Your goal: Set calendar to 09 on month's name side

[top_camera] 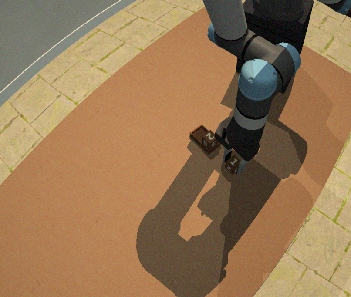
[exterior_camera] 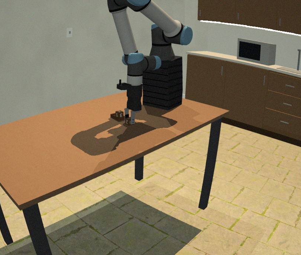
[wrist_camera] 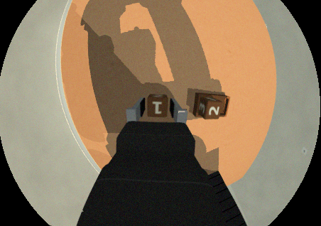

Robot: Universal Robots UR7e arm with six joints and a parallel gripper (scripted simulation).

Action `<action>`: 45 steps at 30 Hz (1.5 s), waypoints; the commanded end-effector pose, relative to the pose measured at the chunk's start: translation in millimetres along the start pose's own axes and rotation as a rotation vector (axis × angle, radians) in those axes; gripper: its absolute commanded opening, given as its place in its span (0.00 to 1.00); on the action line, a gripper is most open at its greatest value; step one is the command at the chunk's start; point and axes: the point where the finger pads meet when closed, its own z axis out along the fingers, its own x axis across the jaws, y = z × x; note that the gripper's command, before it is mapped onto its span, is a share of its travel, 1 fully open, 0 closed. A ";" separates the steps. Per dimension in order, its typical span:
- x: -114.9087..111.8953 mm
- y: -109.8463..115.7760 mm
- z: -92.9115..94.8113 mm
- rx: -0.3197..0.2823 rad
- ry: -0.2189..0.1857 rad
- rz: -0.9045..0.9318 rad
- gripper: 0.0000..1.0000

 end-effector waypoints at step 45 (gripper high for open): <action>-0.1 -0.3 -90.2 0.001 0.000 0.000 0.90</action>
